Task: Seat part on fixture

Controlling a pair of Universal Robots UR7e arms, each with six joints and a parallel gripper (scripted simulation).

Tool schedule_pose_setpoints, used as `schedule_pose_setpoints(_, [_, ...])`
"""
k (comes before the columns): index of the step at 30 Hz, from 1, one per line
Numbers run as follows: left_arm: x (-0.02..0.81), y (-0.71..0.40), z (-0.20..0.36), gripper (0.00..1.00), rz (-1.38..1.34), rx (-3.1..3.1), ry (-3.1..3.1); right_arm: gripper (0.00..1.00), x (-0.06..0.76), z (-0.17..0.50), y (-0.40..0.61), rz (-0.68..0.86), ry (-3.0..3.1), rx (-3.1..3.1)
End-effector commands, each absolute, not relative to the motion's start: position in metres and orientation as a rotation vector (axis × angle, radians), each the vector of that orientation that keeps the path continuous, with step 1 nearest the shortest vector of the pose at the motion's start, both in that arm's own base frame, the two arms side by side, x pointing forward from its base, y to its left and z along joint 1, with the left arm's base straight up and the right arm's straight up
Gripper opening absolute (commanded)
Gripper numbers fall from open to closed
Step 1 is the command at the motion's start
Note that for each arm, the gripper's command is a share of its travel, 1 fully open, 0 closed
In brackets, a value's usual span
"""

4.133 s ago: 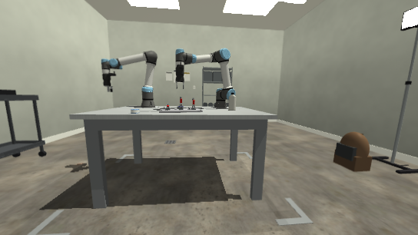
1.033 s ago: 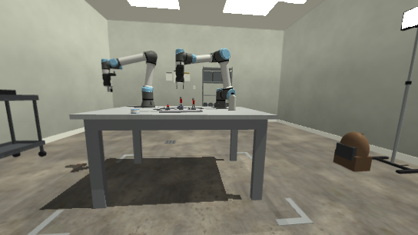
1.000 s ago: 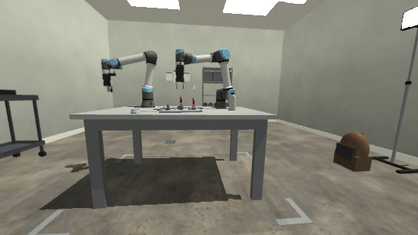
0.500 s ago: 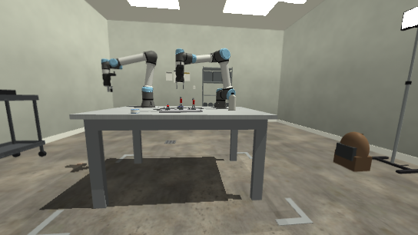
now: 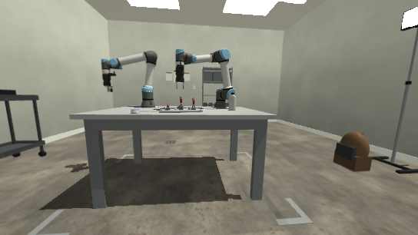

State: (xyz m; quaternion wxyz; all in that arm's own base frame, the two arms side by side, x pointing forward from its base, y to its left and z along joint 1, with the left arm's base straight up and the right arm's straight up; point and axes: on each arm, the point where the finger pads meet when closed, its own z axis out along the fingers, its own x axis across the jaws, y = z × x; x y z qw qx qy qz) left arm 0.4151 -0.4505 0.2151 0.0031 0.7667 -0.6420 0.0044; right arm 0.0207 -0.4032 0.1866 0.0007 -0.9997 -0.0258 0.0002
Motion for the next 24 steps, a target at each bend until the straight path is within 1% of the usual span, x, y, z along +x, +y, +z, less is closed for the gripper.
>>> schedule_pose_setpoints(1, [0.4152,-0.4507,0.2160,1.00,0.017,2.404,-2.012,1.00,0.0209,0.1870,-0.4035,0.000,-0.081,-3.141])
schedule_pose_setpoints(13, [0.4152,-0.4508,0.2160,1.00,0.017,2.404,-2.012,1.00,0.0209,0.1870,-0.4035,0.000,-0.081,-3.141])
schedule_pose_setpoints(14, [0.4152,-0.4508,0.2160,0.87,0.017,2.404,-2.012,1.00,0.0209,0.1870,-0.4035,0.000,-0.081,-3.141])
schedule_pose_setpoints(24, [0.4152,-0.4508,0.2160,0.87,0.017,2.403,-2.012,1.00,0.0209,0.1870,-0.4035,0.000,-0.081,-3.141])
